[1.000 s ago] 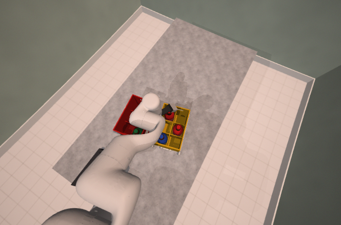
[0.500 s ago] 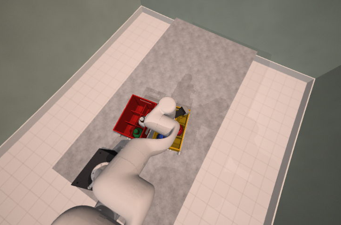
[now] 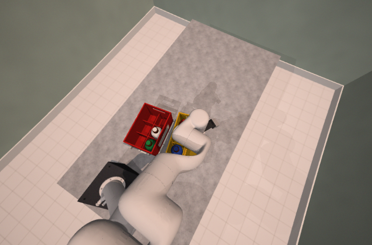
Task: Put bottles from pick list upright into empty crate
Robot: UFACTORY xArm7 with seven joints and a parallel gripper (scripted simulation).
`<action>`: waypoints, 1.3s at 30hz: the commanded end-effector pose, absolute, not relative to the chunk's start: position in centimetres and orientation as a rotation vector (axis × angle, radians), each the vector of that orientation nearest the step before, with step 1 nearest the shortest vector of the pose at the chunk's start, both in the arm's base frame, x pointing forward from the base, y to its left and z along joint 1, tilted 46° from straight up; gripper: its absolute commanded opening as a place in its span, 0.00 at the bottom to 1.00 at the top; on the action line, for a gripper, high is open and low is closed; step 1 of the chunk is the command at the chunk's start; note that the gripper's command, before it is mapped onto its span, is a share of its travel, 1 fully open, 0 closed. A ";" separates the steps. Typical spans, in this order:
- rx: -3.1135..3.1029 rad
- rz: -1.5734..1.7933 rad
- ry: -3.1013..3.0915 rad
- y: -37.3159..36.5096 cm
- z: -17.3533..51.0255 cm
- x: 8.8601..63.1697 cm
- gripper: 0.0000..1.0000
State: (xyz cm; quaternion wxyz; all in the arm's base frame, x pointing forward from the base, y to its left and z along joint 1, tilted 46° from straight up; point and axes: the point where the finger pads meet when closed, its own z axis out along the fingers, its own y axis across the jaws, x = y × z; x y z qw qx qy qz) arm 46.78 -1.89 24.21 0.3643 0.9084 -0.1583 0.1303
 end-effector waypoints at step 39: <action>2.338 0.338 -0.402 -4.5 21.7 47.5 0.65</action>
